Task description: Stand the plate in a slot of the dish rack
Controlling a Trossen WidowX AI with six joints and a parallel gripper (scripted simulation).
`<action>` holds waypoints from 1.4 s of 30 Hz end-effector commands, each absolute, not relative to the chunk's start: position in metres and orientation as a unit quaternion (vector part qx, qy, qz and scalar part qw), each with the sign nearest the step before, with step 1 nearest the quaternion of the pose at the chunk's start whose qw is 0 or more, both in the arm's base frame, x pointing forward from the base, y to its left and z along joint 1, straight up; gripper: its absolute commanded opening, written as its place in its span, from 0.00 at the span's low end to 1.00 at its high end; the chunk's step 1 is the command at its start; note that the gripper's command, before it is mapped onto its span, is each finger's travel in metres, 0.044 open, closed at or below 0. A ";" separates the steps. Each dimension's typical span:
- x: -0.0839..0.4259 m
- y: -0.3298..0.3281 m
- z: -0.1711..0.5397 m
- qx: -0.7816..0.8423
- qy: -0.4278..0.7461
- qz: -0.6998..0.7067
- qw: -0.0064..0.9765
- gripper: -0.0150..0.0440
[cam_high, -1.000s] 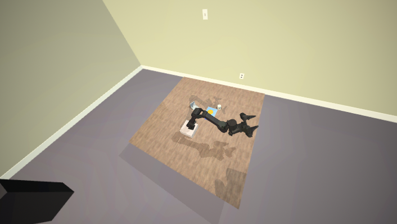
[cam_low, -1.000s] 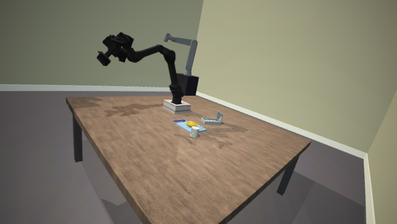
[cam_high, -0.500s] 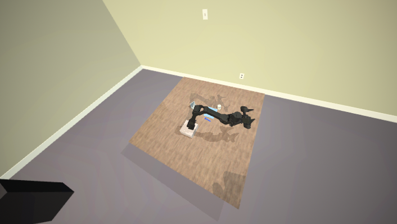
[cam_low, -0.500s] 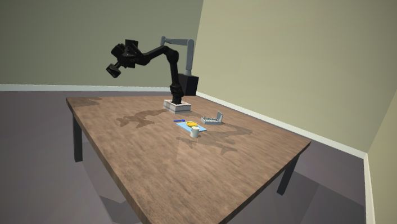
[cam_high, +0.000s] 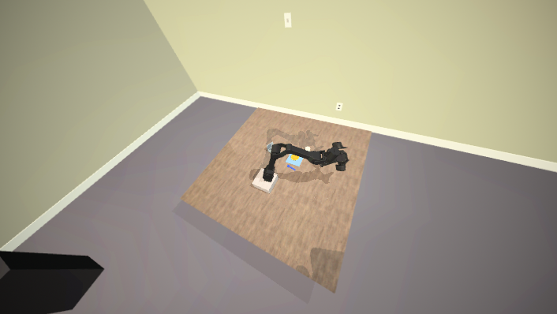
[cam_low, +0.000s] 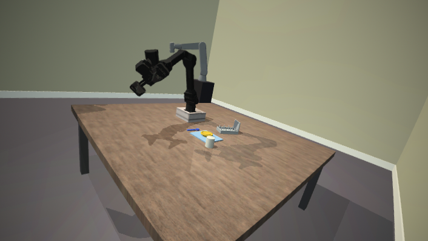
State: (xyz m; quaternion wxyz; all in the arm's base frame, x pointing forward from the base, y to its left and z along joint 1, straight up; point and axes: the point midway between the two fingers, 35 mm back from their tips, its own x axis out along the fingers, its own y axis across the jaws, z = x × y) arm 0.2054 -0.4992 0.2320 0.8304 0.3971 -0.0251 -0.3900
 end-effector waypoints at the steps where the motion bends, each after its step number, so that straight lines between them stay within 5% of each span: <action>1: 0.225 -0.484 0.216 0.395 0.017 -0.388 0.833 0.93; 24: 0.310 -0.364 0.129 0.328 0.285 -0.324 0.840 0.93; 42: 0.327 -0.243 0.076 0.215 0.499 -0.212 0.813 0.93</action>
